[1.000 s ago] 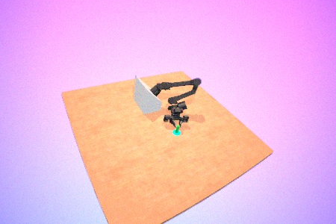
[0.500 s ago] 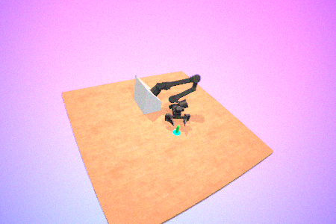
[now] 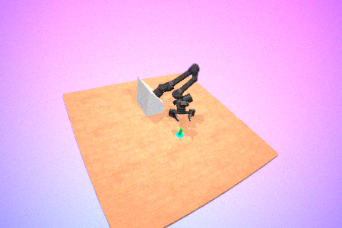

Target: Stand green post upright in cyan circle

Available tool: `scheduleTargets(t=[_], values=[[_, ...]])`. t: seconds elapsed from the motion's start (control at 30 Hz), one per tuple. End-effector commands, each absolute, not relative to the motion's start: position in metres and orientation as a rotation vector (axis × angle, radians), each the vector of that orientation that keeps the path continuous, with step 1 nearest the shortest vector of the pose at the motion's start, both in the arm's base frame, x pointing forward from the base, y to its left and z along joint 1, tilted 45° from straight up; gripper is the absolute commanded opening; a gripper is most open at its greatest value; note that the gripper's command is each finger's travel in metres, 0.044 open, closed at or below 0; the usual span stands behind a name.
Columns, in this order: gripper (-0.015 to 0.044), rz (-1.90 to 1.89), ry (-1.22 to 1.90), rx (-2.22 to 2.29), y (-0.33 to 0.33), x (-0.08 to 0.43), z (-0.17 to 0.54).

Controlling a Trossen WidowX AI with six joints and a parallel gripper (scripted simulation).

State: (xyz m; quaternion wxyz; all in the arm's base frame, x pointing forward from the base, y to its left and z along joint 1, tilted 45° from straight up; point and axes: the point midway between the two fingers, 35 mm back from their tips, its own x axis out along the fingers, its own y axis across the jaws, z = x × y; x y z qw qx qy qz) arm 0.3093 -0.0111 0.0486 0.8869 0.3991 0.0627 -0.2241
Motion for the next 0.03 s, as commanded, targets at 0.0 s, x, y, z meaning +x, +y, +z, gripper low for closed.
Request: scheduleTargets(t=[0.0], values=[[0.0400,-0.462,0.142,0.820,-0.0159,0.3037,0.0507]])
